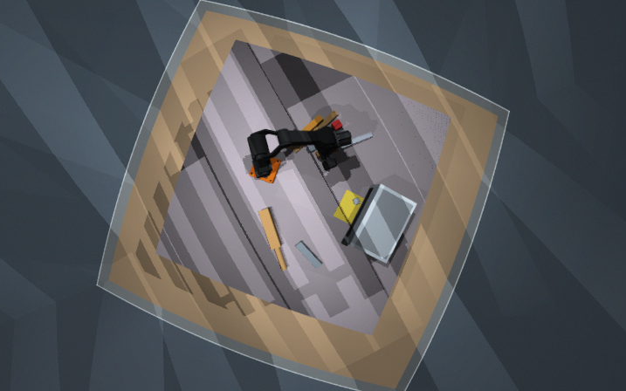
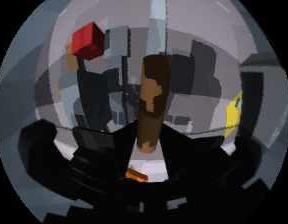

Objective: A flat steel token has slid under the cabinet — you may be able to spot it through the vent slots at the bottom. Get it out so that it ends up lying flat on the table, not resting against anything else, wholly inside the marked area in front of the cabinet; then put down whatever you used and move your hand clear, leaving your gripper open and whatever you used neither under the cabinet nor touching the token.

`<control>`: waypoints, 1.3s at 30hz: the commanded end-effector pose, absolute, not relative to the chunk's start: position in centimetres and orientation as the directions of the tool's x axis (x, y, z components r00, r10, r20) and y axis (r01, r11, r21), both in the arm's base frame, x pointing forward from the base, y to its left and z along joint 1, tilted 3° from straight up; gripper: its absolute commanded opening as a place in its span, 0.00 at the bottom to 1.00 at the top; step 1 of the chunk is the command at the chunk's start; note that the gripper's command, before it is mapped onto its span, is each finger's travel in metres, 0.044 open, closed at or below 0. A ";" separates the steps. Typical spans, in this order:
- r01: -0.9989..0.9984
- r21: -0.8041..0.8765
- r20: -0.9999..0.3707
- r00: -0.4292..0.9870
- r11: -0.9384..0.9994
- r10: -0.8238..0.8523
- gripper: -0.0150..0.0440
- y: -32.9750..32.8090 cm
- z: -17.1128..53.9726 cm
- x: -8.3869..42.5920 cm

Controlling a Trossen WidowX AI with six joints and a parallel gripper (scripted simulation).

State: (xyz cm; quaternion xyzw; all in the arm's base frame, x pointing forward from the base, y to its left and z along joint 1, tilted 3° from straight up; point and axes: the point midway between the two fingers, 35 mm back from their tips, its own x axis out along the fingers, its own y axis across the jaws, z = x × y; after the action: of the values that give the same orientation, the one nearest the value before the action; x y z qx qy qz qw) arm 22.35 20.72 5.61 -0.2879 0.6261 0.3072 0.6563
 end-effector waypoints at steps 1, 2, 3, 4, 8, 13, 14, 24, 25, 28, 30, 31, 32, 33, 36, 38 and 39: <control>-0.760 0.002 -0.997 0.045 0.650 0.055 0.25 21.2 6.1 22.7; -0.758 0.002 -0.997 0.045 0.652 0.055 0.25 21.2 6.1 22.7; -0.756 0.002 -0.997 0.045 0.655 0.055 0.25 21.2 6.1 22.7; -0.753 0.002 -0.997 0.045 0.659 0.055 0.25 21.2 6.1 22.7; -0.733 0.004 -0.997 0.045 0.681 0.055 0.25 21.2 6.1 22.7; -0.705 0.007 -0.997 0.045 0.709 0.055 0.25 21.2 6.1 22.7; -0.699 0.008 -0.997 0.045 0.715 0.055 0.25 21.2 6.1 22.7; -0.640 0.013 -0.997 0.045 0.768 0.055 0.25 21.2 6.1 22.7; -0.634 0.014 -0.997 0.045 0.773 0.055 0.25 21.2 6.1 22.7; -0.616 0.016 -0.997 0.045 0.788 0.055 0.25 21.2 6.1 22.7; -0.603 0.017 -0.997 0.045 0.797 0.055 0.25 21.2 6.1 22.7; -0.597 0.017 -0.997 0.045 0.802 0.055 0.25 21.2 6.1 22.7; -0.590 0.018 -0.997 0.045 0.807 0.055 0.25 21.2 6.1 22.7; -0.584 0.018 -0.997 0.045 0.811 0.055 0.25 21.2 6.1 22.7; -0.565 0.020 -0.997 0.045 0.825 0.055 0.25 21.2 6.1 22.7; -0.551 0.021 -0.997 0.045 0.834 0.055 0.25 21.2 6.1 22.7; -0.545 0.022 -0.997 0.045 0.838 0.055 0.25 21.2 6.1 22.7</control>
State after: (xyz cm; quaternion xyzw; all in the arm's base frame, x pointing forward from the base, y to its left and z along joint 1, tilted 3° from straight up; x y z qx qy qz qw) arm 22.46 21.03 5.85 -0.1974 0.6585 0.2230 0.6911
